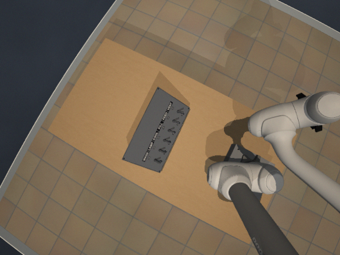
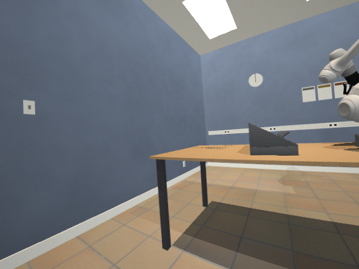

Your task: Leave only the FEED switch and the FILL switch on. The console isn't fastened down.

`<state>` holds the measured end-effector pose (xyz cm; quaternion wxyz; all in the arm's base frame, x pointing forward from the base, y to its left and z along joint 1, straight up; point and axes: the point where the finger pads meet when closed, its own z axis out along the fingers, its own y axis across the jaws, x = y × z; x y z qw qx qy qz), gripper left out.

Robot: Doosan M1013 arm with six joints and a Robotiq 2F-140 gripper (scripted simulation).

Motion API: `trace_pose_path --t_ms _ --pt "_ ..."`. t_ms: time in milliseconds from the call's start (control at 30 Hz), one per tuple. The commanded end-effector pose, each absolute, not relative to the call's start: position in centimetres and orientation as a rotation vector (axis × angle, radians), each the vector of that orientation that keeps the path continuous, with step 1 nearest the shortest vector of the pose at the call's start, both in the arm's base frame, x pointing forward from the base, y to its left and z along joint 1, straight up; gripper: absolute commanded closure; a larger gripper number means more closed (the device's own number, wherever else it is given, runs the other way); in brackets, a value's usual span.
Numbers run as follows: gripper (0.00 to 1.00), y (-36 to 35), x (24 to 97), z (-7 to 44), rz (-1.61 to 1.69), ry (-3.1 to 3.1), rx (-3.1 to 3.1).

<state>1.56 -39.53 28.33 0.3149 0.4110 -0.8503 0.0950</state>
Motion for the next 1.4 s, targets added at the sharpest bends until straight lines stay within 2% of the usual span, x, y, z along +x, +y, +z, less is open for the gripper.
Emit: trace_pose_path --t_ms 0,1167,1367 --pt "0.0 -39.6 1.6 28.4 0.251 -2.241 1.083" --pt "0.0 -39.6 1.6 28.4 0.252 -2.24 1.084" --pt "0.0 -39.8 3.8 28.0 0.271 -2.216 1.159"
